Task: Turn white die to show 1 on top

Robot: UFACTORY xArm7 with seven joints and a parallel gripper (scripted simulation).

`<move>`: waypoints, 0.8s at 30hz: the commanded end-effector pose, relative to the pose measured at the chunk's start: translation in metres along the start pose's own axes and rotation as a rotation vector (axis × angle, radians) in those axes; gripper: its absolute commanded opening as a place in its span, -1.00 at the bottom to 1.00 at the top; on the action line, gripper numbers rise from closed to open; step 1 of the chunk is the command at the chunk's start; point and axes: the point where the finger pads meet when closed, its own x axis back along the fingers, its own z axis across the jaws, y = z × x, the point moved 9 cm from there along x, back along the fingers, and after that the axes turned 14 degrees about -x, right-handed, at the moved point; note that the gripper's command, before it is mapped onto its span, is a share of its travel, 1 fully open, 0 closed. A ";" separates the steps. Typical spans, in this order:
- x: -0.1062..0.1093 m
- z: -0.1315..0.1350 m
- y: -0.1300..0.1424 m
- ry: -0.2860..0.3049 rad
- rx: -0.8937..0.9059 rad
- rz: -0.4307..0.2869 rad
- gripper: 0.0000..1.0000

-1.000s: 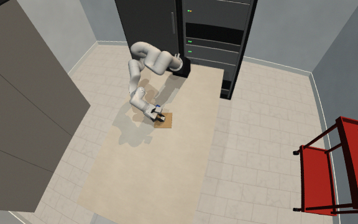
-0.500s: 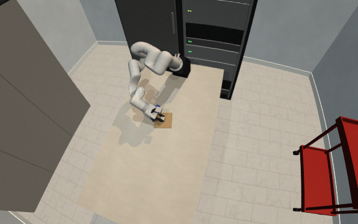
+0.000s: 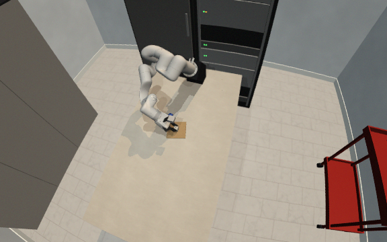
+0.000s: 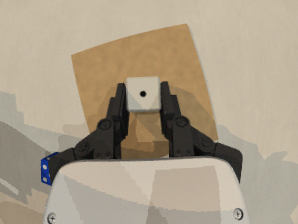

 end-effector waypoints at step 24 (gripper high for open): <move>0.001 0.000 -0.001 0.002 0.002 -0.001 -0.14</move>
